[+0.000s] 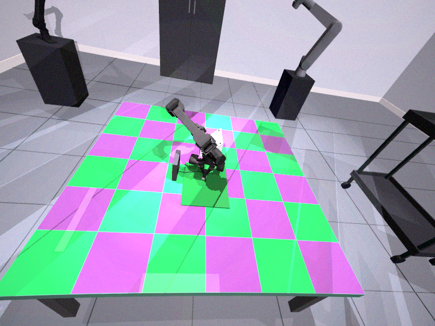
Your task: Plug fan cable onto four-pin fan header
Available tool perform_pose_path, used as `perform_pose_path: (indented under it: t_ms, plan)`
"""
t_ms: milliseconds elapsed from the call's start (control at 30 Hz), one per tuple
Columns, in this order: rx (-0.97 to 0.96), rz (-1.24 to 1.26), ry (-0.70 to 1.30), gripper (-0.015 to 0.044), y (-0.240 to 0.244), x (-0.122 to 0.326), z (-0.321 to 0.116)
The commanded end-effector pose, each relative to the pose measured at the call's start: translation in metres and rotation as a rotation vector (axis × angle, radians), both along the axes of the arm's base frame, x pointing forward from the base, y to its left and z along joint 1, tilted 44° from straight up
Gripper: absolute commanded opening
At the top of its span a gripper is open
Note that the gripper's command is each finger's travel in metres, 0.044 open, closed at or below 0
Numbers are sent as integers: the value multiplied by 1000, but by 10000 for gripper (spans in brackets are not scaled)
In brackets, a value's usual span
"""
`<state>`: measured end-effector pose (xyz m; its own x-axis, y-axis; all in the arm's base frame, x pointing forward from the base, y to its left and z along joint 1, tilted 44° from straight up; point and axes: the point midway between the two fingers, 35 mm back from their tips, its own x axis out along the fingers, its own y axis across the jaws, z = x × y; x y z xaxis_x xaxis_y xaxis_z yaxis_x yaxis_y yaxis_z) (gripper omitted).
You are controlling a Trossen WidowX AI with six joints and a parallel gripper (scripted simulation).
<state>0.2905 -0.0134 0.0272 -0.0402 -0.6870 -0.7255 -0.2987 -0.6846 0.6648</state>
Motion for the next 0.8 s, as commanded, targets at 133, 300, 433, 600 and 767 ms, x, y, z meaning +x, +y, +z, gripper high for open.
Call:
perform_pose_path:
  t_ms: [133, 300, 433, 600, 767]
  plan:
    - [-5, 1, 5, 0, -5, -1, -4]
    - [-5, 1, 5, 0, -6, -1, -6]
    - [-5, 1, 5, 0, -7, -2, -7]
    - [-5, 1, 5, 0, -8, -2, -8]
    - [-2, 3, 1, 105, -5, -1, -6]
